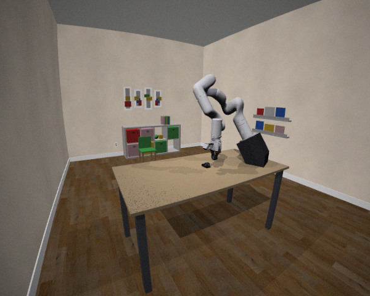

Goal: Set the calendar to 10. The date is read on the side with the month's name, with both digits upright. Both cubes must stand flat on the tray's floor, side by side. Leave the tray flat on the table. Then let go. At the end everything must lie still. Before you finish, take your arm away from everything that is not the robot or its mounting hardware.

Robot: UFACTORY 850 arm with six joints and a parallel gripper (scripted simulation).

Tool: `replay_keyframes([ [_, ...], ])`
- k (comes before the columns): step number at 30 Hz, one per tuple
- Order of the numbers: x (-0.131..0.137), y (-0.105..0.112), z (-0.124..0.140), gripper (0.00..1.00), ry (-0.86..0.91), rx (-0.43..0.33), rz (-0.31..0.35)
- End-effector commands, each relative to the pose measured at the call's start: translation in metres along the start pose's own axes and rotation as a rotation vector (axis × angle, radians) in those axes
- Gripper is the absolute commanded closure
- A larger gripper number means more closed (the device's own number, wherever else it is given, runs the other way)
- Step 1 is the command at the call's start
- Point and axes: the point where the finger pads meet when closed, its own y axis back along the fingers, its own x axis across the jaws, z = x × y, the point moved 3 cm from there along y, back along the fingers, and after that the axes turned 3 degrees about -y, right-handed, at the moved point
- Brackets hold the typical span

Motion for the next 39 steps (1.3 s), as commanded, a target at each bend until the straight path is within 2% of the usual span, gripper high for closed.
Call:
replay_keyframes([
  [1,-0.0004,0.0005,-0.0012,0.71,0.15,-0.021,0.004],
  [8,-0.0003,0.0005,-0.0011,0.71,0.394,-0.021,0.002],
  [11,-0.0003,0.0005,-0.0011,0.71,0.395,-0.021,0.002],
  [13,-0.0003,0.0005,-0.001,0.71,0.532,-0.022,0.0],
  [25,-0.0003,0.0005,-0.0008,0.71,0.897,-0.022,-0.004],
  [28,-0.0003,0.0006,-0.0008,0.71,0.908,-0.022,-0.004],
  [30,-0.0003,0.0006,-0.0007,0.71,1.03,-0.022,-0.005],
  [39,-0.0003,0.0006,-0.0006,0.71,1.274,-0.021,-0.008],
])
